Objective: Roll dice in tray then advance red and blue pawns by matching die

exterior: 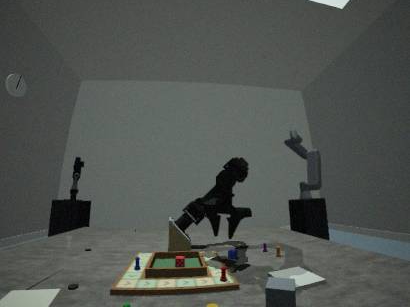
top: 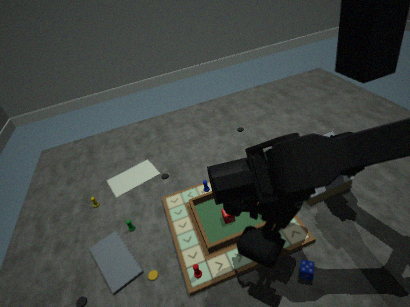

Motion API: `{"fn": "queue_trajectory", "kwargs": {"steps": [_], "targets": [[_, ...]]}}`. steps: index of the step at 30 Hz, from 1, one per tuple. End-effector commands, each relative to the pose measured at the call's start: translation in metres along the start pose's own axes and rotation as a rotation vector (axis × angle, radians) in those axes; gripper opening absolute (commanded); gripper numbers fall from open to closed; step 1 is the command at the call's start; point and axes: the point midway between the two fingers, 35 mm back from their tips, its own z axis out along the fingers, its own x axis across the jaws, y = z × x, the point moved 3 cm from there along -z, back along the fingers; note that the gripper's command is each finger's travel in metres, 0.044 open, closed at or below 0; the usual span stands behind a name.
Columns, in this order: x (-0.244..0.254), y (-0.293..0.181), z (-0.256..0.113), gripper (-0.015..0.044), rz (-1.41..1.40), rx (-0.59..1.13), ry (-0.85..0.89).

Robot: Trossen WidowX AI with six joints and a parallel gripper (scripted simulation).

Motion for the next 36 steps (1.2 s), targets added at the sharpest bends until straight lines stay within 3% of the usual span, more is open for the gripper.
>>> {"fn": "queue_trajectory", "kwargs": {"steps": [1,36], "targets": [[-0.008,-0.046,0.008,0.0275,-0.225,0.038,0.026],[-0.005,-0.060,0.062,0.0275,-0.266,0.045,0.032]]}}
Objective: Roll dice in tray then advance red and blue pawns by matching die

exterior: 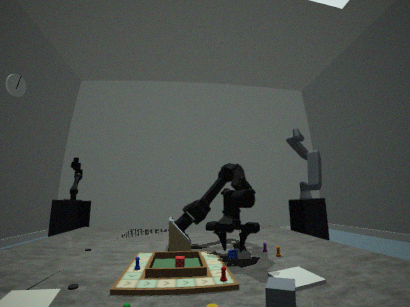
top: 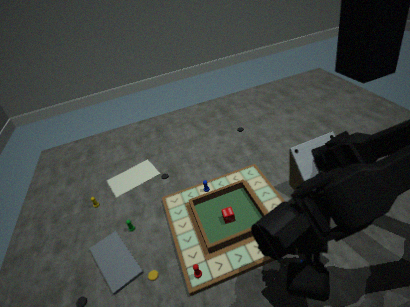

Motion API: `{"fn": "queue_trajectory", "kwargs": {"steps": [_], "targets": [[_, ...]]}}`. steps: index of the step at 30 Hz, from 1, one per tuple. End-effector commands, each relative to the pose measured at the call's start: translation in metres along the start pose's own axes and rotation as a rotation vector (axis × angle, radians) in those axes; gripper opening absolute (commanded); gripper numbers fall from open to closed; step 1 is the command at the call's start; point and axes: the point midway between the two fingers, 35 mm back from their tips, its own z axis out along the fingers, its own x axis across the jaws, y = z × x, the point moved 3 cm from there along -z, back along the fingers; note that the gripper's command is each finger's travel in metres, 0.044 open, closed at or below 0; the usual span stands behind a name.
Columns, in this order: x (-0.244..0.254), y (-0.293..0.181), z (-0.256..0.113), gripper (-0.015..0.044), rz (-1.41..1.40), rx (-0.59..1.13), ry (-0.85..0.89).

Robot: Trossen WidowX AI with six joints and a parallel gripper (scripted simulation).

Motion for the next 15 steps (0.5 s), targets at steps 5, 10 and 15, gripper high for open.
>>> {"fn": "queue_trajectory", "kwargs": {"steps": [5,10,15], "targets": [[-0.0007,-0.0005,0.0124,0.0275,0.006,0.000,0.000],[-0.0007,-0.0005,0.0127,0.0170,0.006,0.000,0.000],[-0.0007,-0.0005,0.0127,0.0078,0.006,0.000,0.000]]}}
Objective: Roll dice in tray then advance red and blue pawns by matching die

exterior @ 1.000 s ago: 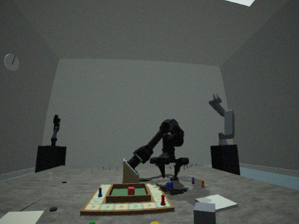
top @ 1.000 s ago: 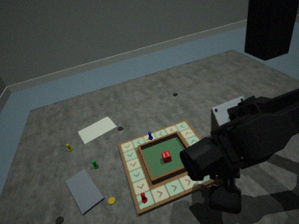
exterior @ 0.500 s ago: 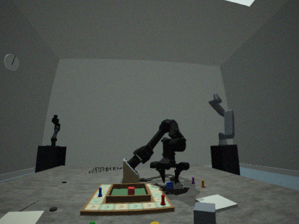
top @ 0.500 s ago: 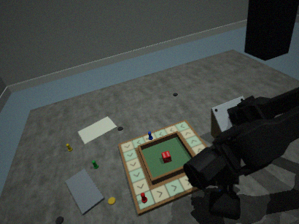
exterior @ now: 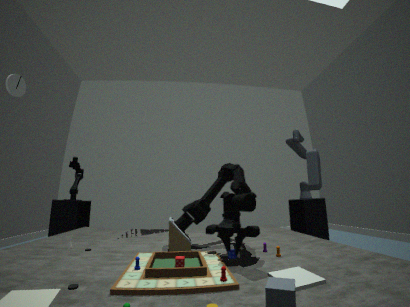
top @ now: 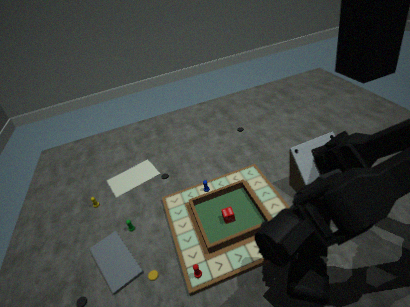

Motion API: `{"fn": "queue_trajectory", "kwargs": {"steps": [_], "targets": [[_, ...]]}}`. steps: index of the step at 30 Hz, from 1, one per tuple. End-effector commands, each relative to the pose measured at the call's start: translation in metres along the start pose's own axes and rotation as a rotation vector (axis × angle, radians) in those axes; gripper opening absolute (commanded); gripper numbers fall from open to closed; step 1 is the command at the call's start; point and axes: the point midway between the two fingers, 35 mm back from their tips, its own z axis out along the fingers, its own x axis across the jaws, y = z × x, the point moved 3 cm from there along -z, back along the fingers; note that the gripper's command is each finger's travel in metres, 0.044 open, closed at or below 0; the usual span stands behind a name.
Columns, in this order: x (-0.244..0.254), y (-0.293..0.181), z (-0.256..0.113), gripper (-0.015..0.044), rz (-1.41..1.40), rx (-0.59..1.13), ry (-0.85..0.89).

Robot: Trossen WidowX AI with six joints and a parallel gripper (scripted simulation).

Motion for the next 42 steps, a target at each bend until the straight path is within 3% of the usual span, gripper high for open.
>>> {"fn": "queue_trajectory", "kwargs": {"steps": [1,6,34,42], "targets": [[0.000,0.001,0.000,0.0071,0.002,-0.003,-0.001],[-0.001,0.002,0.000,0.0000,-0.016,-0.016,-0.006],[0.007,0.002,-0.119,0.0000,0.003,-0.006,-0.009],[0.003,0.011,-0.120,0.0000,0.055,-0.004,0.002]]}}
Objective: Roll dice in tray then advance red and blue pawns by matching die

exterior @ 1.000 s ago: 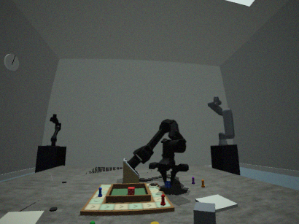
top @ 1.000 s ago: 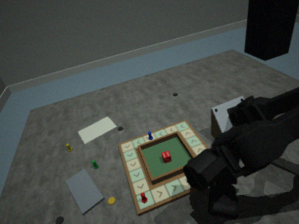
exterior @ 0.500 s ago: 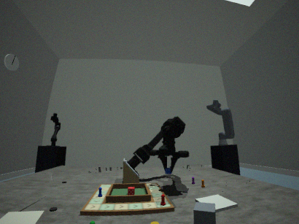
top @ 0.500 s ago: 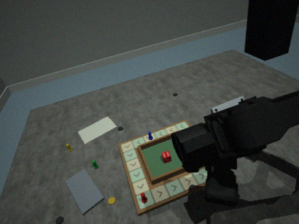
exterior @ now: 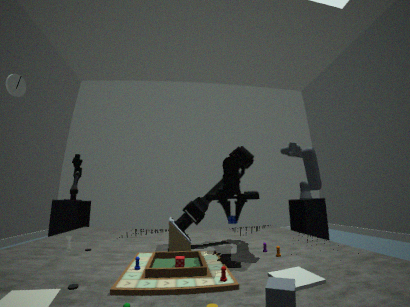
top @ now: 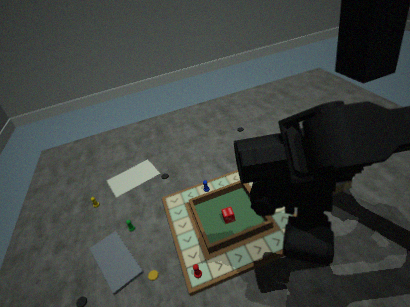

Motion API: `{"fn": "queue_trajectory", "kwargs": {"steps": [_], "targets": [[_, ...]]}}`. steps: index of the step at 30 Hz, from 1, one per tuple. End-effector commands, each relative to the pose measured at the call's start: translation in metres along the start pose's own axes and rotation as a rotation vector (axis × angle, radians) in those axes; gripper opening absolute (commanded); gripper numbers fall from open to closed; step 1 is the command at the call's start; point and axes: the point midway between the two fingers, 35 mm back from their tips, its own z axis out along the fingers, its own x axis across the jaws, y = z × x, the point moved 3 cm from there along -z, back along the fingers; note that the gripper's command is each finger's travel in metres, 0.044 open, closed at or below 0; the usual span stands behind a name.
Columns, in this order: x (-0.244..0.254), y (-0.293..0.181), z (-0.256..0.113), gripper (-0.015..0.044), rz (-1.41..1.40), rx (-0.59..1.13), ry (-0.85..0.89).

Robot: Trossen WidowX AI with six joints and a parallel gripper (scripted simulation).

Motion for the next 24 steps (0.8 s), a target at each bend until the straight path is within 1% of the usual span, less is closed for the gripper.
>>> {"fn": "queue_trajectory", "kwargs": {"steps": [1,13,24], "targets": [[-0.005,0.010,0.001,0.0000,0.055,0.005,0.010],[-0.033,0.070,0.008,0.0000,0.317,-0.007,0.009],[-0.071,0.119,0.016,0.0000,0.550,-0.014,0.001]]}}
